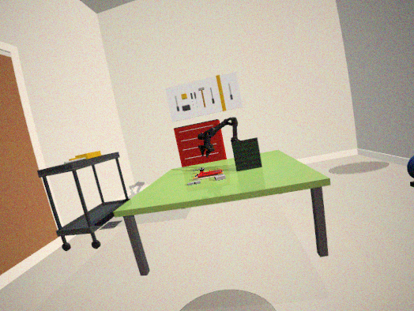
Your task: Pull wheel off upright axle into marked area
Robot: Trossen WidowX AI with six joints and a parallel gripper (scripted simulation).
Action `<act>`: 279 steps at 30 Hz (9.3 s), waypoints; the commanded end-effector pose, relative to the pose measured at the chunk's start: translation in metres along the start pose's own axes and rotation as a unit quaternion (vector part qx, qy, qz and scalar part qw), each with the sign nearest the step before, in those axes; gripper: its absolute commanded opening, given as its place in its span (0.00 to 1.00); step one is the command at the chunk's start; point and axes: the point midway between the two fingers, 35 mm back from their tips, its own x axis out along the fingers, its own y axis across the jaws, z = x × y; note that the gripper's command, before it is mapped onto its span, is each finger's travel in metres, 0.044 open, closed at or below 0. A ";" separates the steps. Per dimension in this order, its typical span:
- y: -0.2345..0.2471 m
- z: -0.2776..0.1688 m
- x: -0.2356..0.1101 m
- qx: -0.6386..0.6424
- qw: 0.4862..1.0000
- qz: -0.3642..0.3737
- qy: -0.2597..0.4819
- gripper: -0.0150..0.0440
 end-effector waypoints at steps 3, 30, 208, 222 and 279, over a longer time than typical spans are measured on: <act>-0.023 -0.045 0.016 -0.120 0.991 -0.064 -0.021 0.76; -0.085 -0.130 0.038 -0.355 0.917 -0.161 -0.082 0.76; -0.082 -0.101 0.035 -0.362 0.914 -0.164 -0.084 0.25; -0.070 -0.058 0.023 -0.359 0.915 -0.163 -0.083 0.25; -0.085 0.006 0.107 -0.350 0.919 -0.157 -0.090 0.65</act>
